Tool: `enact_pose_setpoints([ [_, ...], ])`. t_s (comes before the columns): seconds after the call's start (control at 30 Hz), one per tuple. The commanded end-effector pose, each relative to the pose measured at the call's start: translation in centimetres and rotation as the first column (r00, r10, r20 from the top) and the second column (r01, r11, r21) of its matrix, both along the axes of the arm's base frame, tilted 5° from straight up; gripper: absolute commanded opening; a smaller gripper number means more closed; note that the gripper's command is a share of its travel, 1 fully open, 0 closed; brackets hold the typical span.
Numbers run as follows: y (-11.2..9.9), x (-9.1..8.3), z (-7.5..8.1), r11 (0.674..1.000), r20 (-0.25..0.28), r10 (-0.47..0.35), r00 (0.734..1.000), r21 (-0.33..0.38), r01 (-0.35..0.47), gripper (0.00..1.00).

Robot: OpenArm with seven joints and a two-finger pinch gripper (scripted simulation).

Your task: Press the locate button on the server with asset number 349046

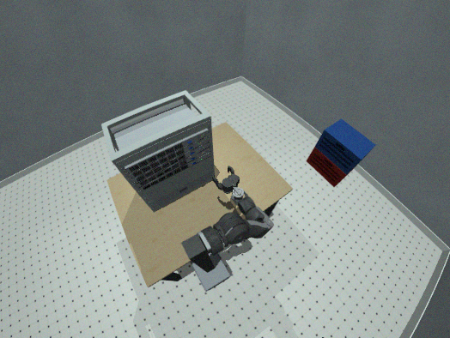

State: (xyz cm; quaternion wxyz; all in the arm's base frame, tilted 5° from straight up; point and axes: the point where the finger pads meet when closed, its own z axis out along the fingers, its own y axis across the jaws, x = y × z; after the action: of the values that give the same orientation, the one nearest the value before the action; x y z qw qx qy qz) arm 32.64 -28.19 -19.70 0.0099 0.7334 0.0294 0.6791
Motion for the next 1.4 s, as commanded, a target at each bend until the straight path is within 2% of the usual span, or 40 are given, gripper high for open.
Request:
enact_pose_setpoints([
  [0.0,0.1,0.1,0.4,1.0,0.011,0.007,1.0,-0.002,-0.007,0.6],
  [1.03,0.1,0.2,0.6,1.0,0.016,0.011,1.0,0.0,-0.011,0.6],
  [1.37,0.1,1.2,0.5,1.0,0.016,0.011,1.0,0.0,-0.011,0.6],
])
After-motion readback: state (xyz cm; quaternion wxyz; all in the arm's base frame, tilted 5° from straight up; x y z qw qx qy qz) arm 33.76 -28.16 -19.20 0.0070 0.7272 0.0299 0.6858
